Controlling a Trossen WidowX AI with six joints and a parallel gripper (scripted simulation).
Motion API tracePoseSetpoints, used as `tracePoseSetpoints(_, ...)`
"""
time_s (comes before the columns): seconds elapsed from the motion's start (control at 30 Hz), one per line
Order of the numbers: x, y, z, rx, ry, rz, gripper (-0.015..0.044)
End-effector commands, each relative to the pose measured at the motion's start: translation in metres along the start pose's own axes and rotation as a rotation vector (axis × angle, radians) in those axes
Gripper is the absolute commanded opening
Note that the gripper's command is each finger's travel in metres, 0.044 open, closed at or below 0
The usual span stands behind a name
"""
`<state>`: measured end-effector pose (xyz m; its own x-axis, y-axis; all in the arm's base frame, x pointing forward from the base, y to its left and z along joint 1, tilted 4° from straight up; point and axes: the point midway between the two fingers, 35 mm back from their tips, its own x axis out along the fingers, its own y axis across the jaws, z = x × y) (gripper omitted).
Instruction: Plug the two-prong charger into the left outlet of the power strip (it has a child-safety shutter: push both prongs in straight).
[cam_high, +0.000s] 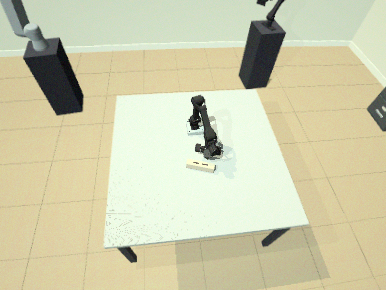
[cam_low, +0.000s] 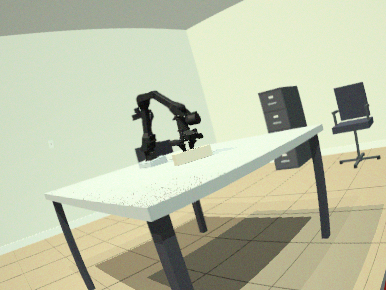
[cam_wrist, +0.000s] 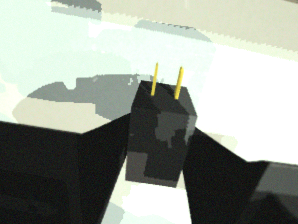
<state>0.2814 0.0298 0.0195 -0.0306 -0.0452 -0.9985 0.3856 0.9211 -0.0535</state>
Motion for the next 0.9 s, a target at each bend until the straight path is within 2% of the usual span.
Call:
tracePoseSetpoints(0.0,0.001,0.0,0.006,0.008,0.006,-0.001,0.0)
tracePoseSetpoints(0.87,0.001,-0.001,0.034,0.047,0.005,0.001,0.0)
